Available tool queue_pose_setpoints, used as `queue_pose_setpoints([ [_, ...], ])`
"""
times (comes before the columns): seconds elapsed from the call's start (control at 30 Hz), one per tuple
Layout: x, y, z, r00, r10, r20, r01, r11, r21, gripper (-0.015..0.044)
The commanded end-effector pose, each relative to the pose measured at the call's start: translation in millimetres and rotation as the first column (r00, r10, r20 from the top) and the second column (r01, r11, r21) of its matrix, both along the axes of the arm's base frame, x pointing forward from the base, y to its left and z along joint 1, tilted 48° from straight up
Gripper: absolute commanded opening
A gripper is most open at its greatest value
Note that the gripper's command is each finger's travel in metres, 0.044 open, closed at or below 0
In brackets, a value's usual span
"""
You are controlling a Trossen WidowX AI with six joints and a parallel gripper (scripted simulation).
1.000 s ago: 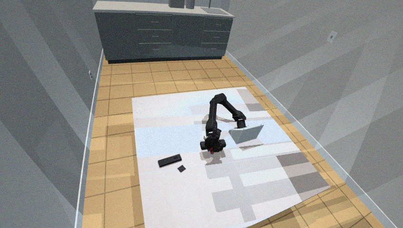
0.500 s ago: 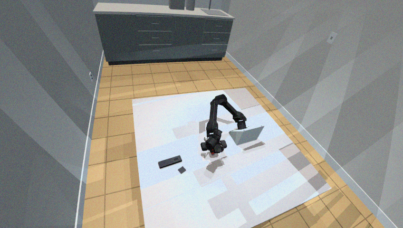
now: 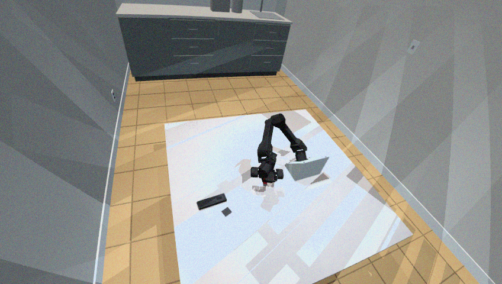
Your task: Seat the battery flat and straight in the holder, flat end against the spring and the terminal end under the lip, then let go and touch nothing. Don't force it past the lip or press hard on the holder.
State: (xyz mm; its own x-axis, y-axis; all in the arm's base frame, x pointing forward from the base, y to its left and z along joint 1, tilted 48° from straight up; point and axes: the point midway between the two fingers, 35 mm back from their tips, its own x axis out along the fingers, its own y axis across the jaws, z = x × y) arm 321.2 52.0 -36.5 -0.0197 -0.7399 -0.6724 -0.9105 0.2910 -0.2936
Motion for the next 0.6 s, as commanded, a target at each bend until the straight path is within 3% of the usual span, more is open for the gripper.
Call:
queue_pose_setpoints([
  [0.0, -4, -7, 18, 0.986, -0.108, 0.129, 0.108, 0.994, 0.005, 0.0081],
  [0.27, -19, -26, 53, 0.824, -0.375, 0.424, 0.378, 0.922, 0.08, 0.0081],
  [0.57, -41, -49, 86, 0.47, -0.586, 0.66, 0.597, 0.762, 0.251, 0.0081],
])
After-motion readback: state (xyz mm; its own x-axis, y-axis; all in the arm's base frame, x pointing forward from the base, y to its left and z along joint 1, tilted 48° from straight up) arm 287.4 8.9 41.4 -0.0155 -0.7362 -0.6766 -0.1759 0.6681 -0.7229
